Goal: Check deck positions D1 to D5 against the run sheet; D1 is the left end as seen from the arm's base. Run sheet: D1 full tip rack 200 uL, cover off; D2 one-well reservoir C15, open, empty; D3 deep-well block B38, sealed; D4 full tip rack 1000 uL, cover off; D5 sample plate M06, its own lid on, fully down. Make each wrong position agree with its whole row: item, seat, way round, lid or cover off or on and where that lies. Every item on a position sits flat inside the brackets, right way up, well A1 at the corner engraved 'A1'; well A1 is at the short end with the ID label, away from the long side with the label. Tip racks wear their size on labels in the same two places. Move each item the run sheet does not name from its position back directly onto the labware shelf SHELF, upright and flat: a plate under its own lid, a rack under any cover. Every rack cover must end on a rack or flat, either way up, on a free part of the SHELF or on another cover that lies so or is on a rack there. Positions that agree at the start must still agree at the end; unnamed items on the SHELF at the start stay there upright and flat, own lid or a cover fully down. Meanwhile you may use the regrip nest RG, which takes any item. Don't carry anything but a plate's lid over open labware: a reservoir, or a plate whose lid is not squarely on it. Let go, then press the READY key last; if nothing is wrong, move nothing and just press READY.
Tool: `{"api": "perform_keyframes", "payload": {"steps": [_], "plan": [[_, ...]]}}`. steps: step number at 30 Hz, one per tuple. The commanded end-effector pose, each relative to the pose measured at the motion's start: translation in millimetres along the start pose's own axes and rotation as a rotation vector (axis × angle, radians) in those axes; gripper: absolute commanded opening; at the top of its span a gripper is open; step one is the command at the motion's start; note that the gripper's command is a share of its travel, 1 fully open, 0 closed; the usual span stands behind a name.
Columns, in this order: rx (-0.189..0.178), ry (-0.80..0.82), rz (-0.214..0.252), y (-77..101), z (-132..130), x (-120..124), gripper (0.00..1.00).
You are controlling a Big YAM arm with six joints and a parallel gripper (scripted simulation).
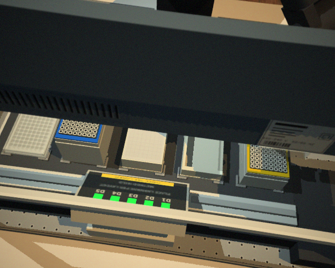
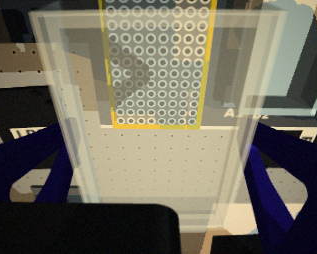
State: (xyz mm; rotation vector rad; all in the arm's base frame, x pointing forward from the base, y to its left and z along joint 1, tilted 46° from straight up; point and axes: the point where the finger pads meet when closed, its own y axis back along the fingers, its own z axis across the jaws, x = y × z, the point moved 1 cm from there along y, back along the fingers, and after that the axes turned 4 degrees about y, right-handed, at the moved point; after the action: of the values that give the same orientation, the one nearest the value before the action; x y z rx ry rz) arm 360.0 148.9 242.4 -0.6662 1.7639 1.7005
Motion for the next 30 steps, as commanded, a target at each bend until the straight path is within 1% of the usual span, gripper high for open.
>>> {"api": "perform_keyframes", "payload": {"steps": [1, 2, 3, 4, 5, 6, 15, 16, 18, 25, 27, 28, 30], "plan": [[-0.032, -0.038, -0.051, 27.0, 8, -27, 0.00], [-0.025, -0.035, -0.043, 23.3, 8, -25, 0.00], [-0.007, -0.033, -0.025, 14.1, 6, -22, 0.00], [-0.004, -0.035, -0.025, 13.7, 5, -23, 0.00], [-0.006, -0.035, -0.024, 13.8, 5, -22, 0.00], [-0.014, -0.025, -0.030, 14.8, 4, -17, 0.00], [-0.014, -0.025, -0.030, 14.8, 4, -17, 0.00], [-0.013, -0.019, -0.018, 16.6, 3, -1, 0.00], [-0.024, -0.030, -0.036, 16.3, 6, 5, 0.00], [-0.024, -0.031, -0.033, 14.9, 10, 40, 0.00], [-0.024, -0.031, -0.033, 14.9, 10, 40, 0.00], [-0.011, -0.017, -0.013, 7.2, 12, 50, 0.00], [-0.024, -0.031, -0.031, 14.3, 11, 55, 0.00]]}}
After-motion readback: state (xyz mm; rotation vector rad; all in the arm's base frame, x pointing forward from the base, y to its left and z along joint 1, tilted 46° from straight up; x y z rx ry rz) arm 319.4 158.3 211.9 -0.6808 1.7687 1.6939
